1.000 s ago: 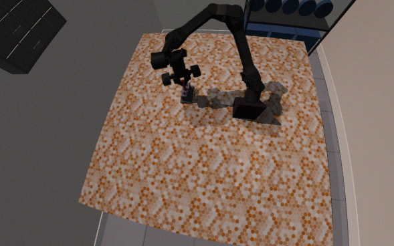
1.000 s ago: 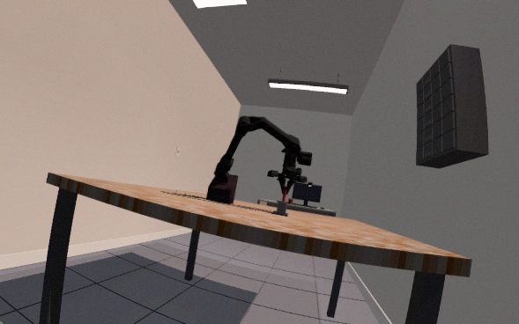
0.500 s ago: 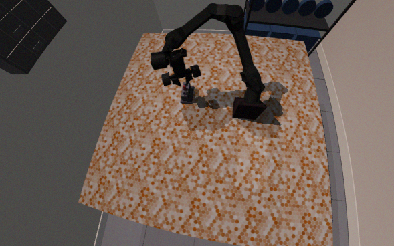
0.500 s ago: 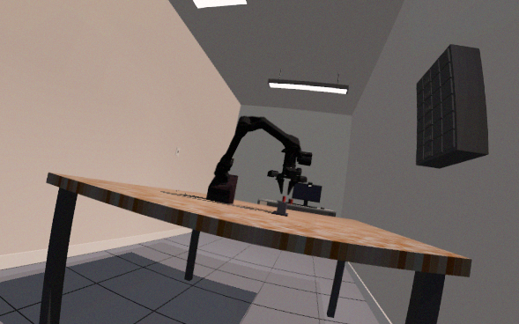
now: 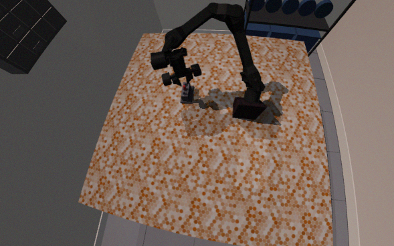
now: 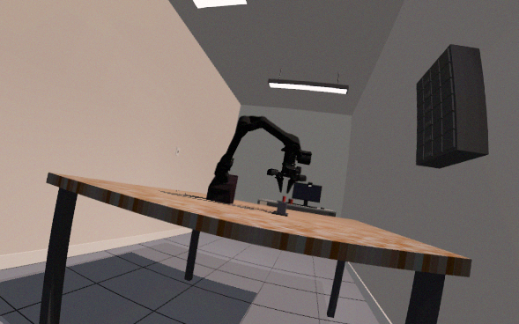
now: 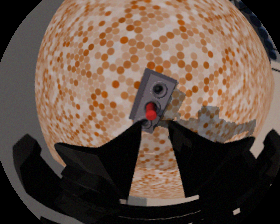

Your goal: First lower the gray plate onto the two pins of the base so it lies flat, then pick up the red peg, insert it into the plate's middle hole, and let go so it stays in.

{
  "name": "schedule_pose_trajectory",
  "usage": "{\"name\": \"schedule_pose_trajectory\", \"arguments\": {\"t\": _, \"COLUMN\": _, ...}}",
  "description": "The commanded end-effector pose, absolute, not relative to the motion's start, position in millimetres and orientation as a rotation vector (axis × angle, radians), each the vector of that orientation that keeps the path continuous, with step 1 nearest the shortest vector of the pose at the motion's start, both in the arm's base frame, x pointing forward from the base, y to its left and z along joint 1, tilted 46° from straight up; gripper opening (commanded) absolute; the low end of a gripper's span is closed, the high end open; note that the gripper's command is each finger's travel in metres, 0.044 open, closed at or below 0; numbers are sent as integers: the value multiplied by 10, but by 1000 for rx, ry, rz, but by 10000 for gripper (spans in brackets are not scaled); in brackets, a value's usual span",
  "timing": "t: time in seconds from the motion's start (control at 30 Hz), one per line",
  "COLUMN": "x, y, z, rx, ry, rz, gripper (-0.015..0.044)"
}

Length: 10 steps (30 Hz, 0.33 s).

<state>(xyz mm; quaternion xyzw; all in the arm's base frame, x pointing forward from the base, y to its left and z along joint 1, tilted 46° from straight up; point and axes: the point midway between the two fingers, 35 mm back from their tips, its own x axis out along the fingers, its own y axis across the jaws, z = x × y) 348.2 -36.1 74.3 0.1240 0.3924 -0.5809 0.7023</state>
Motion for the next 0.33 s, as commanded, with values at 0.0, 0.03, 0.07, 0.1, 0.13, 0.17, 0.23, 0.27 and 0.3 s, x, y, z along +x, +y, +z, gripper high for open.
{"name": "schedule_pose_trajectory", "arguments": {"t": 0.0, "x": 3483, "y": -337, "z": 767, "rx": 282, "ry": 866, "rz": -1293, "gripper": 150}}
{"name": "schedule_pose_trajectory", "arguments": {"t": 0.03, "x": 3480, "y": -333, "z": 770, "rx": 282, "ry": 867, "rz": -1293, "gripper": 150}}
{"name": "schedule_pose_trajectory", "arguments": {"t": 0.07, "x": 3478, "y": -328, "z": 772, "rx": 282, "ry": 867, "rz": -1293, "gripper": 150}}
{"name": "schedule_pose_trajectory", "arguments": {"t": 0.1, "x": 3475, "y": -324, "z": 775, "rx": 282, "ry": 867, "rz": -1293, "gripper": 150}}
{"name": "schedule_pose_trajectory", "arguments": {"t": 0.13, "x": 3473, "y": -320, "z": 778, "rx": 282, "ry": 867, "rz": -1293, "gripper": 150}}
{"name": "schedule_pose_trajectory", "arguments": {"t": 0.17, "x": 3470, "y": -316, "z": 781, "rx": 282, "ry": 867, "rz": -1293, "gripper": 150}}
{"name": "schedule_pose_trajectory", "arguments": {"t": 0.23, "x": 3466, "y": -307, "z": 787, "rx": 282, "ry": 867, "rz": -1293, "gripper": 150}}
{"name": "schedule_pose_trajectory", "arguments": {"t": 0.27, "x": 3463, "y": -303, "z": 790, "rx": 282, "ry": 867, "rz": -1293, "gripper": 150}}
{"name": "schedule_pose_trajectory", "arguments": {"t": 0.3, "x": 3461, "y": -299, "z": 793, "rx": 282, "ry": 867, "rz": -1293, "gripper": 150}}
